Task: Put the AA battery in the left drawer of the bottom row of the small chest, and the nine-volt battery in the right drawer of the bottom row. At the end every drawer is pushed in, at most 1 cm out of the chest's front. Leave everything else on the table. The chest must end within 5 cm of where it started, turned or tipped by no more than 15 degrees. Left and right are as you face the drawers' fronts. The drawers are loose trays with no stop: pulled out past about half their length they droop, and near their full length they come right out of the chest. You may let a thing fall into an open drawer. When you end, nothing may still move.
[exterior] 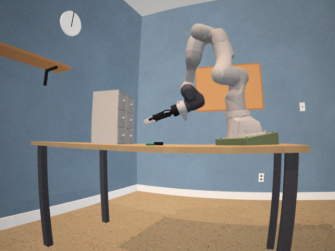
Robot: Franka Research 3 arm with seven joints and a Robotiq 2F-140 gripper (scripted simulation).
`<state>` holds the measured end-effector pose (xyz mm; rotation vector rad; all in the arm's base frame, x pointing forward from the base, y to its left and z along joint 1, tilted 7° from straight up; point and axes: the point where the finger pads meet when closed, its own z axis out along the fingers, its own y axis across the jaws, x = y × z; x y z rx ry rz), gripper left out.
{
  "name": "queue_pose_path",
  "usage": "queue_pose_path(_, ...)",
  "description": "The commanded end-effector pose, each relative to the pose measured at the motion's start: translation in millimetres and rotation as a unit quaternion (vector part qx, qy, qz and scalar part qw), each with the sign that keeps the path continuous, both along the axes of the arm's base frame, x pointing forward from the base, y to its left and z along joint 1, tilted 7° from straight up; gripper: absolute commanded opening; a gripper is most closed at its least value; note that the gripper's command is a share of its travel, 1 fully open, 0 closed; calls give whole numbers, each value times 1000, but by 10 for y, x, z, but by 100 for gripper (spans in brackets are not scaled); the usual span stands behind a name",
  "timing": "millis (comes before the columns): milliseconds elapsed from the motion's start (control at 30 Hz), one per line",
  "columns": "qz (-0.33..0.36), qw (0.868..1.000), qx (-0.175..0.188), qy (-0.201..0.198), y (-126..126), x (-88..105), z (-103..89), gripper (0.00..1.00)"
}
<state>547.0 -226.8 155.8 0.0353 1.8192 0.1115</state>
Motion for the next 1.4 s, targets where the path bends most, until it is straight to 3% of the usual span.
queue_pose_path(0, 2, 1000, -12, -4, -10, 11, 16, 20)
queue_pose_path(633, 2, 1000, -12, -4, -3, 65, -50, 20)
queue_pose_path(933, 2, 1000, -12, -4, 31, 334, -376, 20)
queue_pose_path(1000, 2, 1000, -12, -4, 31, 334, -376, 20)
queue_pose_path(1367, 2, 1000, -12, -4, 77, 699, -819, 20)
